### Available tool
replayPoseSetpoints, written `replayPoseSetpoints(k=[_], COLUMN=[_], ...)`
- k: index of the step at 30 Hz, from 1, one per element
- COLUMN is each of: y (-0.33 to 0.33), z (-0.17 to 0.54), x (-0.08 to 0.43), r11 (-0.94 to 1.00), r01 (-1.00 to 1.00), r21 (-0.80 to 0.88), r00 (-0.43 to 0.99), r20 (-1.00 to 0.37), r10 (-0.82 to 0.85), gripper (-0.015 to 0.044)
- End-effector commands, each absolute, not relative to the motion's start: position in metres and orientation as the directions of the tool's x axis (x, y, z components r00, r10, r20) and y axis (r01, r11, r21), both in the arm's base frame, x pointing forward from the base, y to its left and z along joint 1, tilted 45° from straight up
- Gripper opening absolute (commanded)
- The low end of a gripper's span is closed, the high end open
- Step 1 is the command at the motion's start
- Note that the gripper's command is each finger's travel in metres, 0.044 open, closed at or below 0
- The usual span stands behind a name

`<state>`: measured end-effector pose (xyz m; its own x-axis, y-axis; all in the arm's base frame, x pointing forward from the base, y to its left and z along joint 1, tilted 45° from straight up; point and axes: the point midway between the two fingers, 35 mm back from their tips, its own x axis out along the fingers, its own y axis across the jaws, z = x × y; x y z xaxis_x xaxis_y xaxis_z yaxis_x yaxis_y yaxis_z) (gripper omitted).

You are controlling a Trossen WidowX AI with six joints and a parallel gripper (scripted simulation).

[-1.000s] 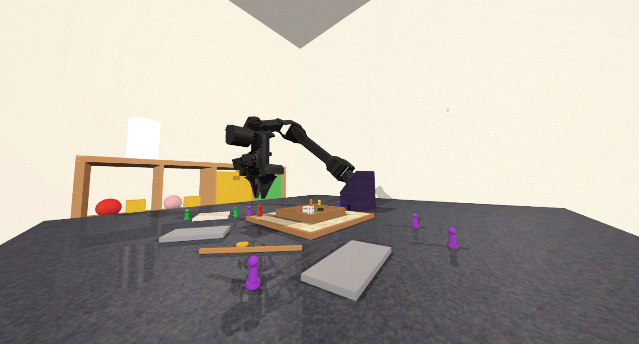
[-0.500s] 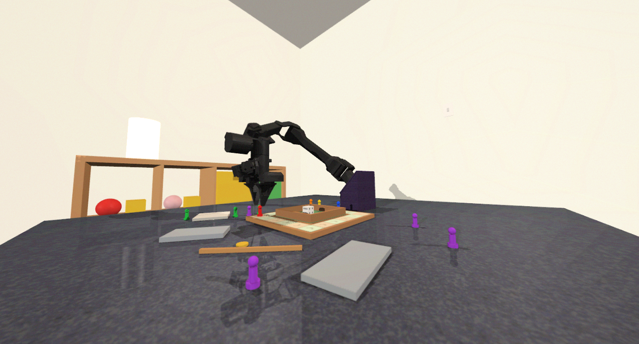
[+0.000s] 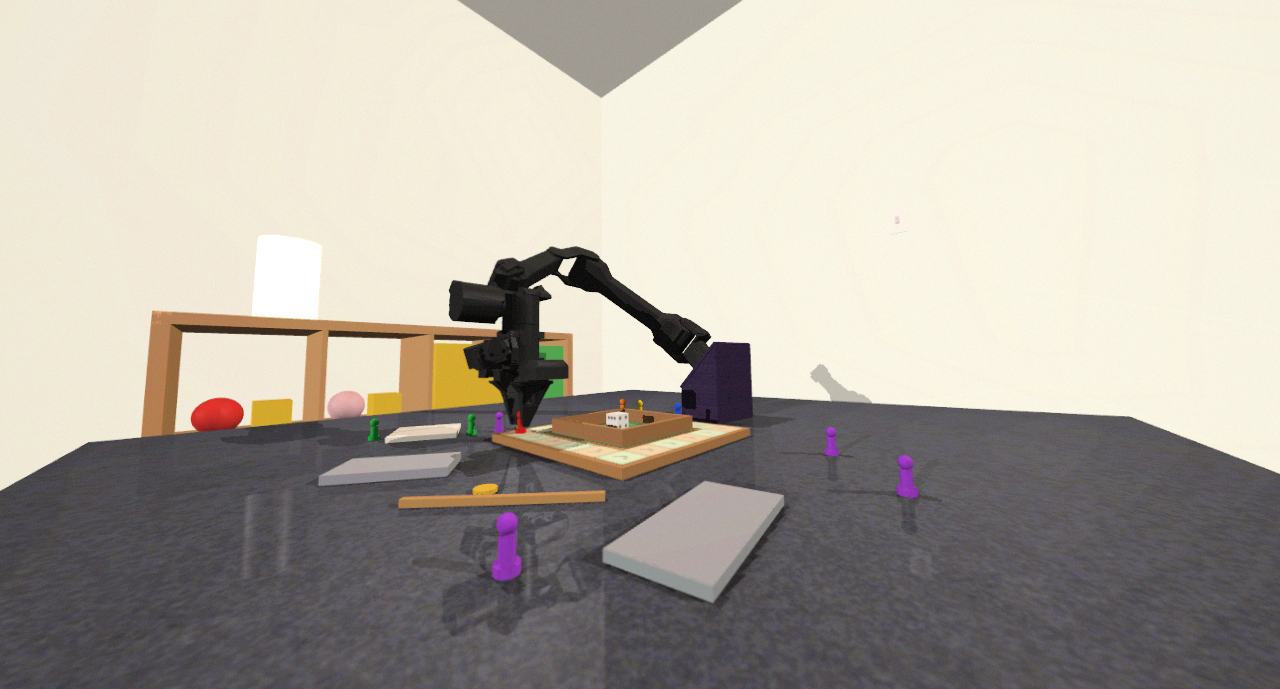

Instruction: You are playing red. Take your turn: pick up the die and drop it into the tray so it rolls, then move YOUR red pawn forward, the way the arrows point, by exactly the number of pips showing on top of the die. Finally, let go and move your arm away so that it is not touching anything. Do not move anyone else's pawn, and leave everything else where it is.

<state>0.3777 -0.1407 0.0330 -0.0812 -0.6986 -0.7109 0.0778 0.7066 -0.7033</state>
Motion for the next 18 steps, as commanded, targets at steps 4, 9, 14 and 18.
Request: replayPoseSetpoints(k=[4, 9, 14, 18], y=[-0.142, -0.142, -0.136, -0.117], z=[0.031, 0.031, 0.037, 0.053], x=[0.375, 0.375, 0.378, 0.383], r11=[0.703, 0.703, 0.704, 0.708], r01=[0.069, 0.069, 0.069, 0.069], r21=[-0.708, -0.708, -0.707, -0.703], r00=[-0.087, -0.087, -0.087, -0.085], r20=[-0.706, -0.706, -0.708, -0.711], r10=[-0.703, -0.703, -0.701, -0.698], gripper=[0.0036, 0.0002, 0.0, 0.0])
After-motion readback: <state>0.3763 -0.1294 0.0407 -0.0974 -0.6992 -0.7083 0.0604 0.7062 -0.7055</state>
